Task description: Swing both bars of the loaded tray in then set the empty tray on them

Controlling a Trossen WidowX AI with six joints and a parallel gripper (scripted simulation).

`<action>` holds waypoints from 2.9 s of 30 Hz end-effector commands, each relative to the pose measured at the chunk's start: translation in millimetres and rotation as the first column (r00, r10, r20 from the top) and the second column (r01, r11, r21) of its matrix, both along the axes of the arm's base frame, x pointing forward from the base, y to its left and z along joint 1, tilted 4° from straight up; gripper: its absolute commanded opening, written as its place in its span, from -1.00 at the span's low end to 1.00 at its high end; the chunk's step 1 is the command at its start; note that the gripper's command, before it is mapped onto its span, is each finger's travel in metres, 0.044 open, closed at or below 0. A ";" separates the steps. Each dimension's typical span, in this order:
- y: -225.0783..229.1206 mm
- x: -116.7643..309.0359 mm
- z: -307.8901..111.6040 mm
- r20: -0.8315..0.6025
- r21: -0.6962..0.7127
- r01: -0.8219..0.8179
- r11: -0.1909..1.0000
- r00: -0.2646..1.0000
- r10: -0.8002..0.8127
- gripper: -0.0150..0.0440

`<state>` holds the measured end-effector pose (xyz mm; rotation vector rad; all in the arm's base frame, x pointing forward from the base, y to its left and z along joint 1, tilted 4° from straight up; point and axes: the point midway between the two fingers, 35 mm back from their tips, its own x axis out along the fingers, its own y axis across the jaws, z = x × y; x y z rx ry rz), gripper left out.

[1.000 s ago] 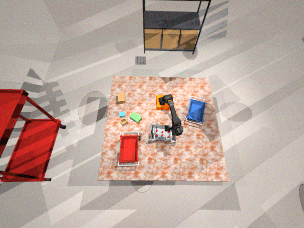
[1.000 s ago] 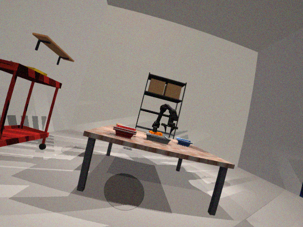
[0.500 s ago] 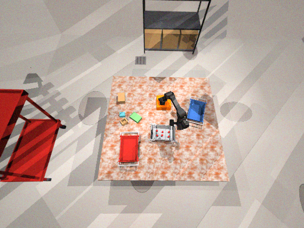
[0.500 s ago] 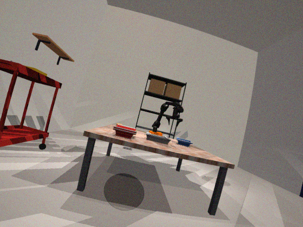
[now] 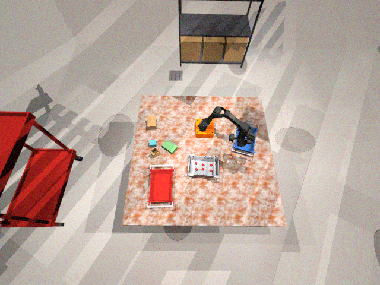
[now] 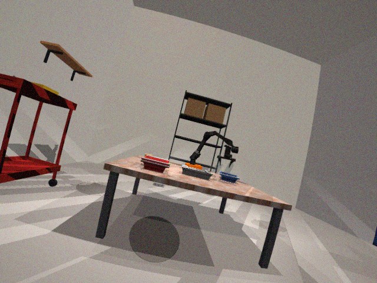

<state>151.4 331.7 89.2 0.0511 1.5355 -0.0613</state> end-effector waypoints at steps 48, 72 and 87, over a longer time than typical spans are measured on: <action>-2.8 -129.0 -128.9 -0.023 -0.027 0.080 0.996 0.996 -0.081 0.35; -2.8 -129.0 -128.9 -0.023 -0.027 0.080 0.996 0.996 -0.081 -0.22; 1.2 -129.1 -97.5 -0.023 -0.027 0.080 0.996 0.996 -0.081 -0.49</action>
